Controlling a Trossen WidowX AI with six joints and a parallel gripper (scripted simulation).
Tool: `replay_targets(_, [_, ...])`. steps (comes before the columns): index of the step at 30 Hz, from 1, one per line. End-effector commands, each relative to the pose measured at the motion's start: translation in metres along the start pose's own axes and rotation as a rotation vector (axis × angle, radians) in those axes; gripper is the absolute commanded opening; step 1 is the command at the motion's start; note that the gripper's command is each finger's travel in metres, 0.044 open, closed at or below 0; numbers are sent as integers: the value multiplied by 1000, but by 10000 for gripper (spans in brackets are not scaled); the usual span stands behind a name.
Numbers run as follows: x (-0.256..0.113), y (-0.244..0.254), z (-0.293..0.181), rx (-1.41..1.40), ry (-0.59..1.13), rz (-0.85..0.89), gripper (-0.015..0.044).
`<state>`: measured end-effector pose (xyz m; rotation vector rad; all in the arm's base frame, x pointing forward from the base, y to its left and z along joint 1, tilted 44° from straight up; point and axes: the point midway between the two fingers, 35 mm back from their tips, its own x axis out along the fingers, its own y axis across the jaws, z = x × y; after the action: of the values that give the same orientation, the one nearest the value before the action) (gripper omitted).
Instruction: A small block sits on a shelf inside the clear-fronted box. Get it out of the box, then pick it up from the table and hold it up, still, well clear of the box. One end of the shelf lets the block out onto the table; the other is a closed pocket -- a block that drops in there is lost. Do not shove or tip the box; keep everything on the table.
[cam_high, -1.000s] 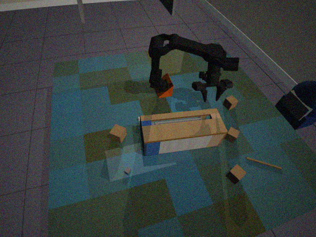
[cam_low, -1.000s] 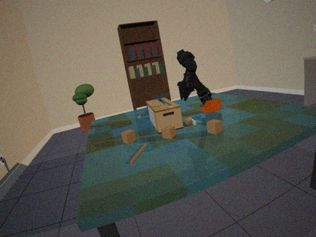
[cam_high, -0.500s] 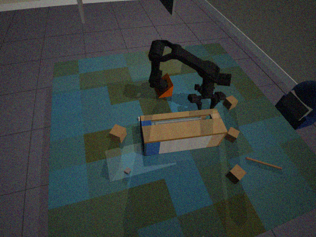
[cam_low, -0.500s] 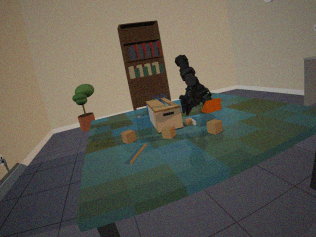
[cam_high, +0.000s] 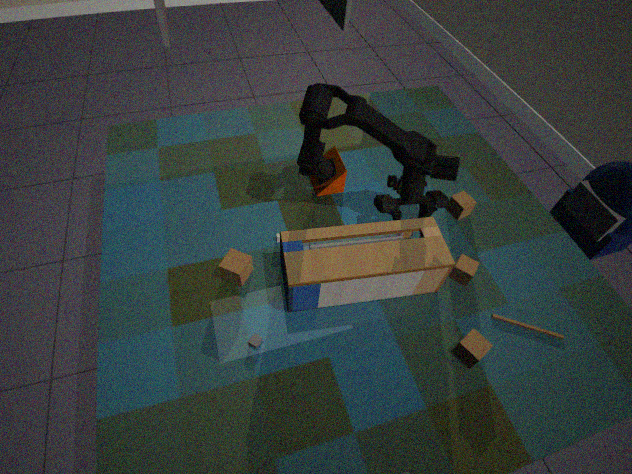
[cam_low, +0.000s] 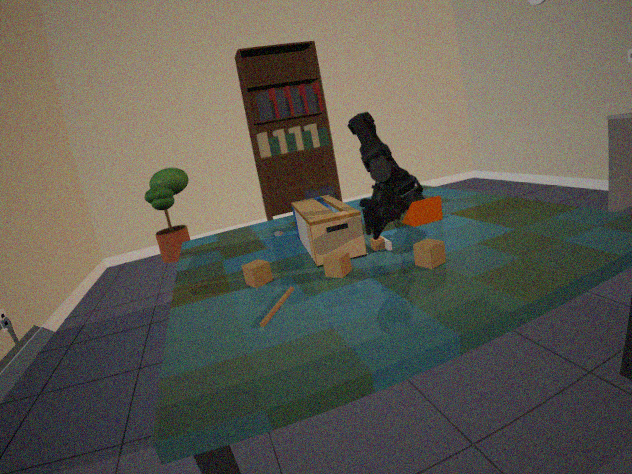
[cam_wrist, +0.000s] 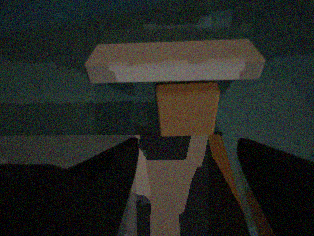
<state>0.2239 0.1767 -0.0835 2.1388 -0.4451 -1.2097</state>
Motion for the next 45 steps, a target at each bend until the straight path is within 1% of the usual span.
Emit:
replay_targets(1, [6,1,3,-6,2,3,285])
replay_targets(18, [28,2,14,-9,5,4,285])
replay_targets(26, [28,2,14,-9,5,4,75])
replay_targets(29, [28,2,14,-9,5,4,55])
replay_targets(31, [25,2,12,-9,4,4,3])
replay_targets(40, [-25,1,-10,-7,1,1,0])
replay_targets(45, [-30,1,-11,-11,1,-1,0])
